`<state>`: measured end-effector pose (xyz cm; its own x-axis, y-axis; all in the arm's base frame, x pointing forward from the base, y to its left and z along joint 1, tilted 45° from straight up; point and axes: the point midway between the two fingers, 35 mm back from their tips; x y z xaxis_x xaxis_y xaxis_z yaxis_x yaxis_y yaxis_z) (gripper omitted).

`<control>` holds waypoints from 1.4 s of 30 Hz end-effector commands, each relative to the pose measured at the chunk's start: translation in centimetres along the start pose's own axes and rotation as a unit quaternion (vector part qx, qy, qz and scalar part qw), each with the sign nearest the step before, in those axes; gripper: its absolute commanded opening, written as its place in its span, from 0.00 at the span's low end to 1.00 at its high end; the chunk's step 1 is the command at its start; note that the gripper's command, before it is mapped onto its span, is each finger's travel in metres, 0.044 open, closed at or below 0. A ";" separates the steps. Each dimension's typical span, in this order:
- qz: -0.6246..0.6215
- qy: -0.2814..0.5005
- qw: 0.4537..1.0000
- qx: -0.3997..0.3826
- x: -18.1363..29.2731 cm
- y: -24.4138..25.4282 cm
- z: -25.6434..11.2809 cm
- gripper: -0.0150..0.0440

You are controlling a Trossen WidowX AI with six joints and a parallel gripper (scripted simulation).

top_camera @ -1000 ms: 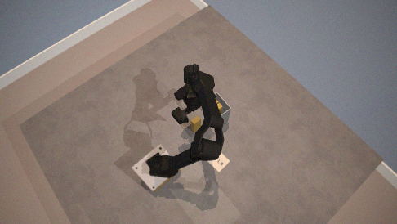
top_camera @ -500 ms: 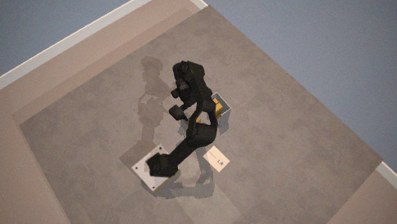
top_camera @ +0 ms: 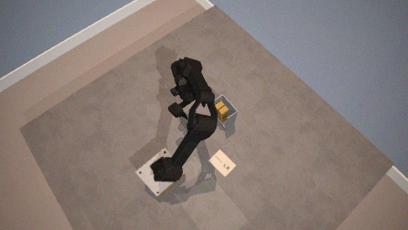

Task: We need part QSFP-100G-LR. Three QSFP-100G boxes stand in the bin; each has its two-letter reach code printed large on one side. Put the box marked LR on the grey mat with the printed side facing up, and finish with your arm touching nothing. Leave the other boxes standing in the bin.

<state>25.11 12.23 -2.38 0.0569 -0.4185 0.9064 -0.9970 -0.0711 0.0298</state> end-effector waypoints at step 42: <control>0.003 -0.002 1.000 -0.003 -0.1 -0.5 5.6 1.00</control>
<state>25.88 7.80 -4.92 0.0478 -0.4242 0.9043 -0.9979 -0.0595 0.0248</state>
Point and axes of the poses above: the point midway between the two fingers, 35 mm back from their tips, its own z axis out along the fingers, its own y axis across the jaws, x = y × z, and after that the axes turned 4 degrees about -z, right-handed
